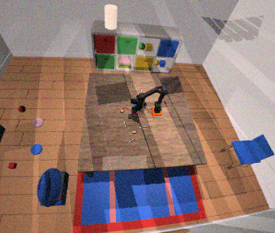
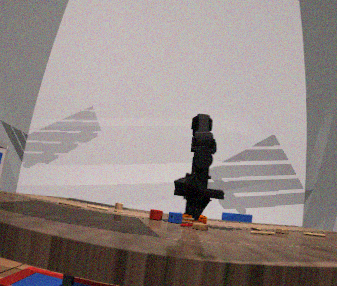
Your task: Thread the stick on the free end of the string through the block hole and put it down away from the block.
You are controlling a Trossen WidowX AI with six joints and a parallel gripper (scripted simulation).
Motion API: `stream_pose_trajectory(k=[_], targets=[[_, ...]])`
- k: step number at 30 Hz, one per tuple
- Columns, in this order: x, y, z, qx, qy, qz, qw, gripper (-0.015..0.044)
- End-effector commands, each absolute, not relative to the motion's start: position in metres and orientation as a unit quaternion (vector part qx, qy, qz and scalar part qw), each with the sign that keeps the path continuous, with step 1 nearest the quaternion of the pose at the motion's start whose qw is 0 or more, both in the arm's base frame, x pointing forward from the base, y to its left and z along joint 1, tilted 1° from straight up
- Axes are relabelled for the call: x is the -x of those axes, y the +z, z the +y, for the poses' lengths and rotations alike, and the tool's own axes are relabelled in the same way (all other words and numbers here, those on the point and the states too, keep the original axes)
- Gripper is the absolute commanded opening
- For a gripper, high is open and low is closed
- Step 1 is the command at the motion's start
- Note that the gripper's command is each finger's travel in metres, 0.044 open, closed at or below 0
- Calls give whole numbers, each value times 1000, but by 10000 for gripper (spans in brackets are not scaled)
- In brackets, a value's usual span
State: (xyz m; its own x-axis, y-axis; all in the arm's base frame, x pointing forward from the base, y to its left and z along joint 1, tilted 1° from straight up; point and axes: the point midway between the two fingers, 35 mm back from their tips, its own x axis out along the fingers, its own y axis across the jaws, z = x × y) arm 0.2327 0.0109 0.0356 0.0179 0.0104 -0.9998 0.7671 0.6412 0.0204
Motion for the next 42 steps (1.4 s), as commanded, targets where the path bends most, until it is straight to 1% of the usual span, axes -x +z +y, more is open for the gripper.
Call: stream_pose_trajectory(k=[1,39,42], targets=[[-238,37,7,-307,-291,636,646,0],[-268,39,-29,-306,-291,635,646,0],[-265,38,-28,-306,-295,636,645,79]])
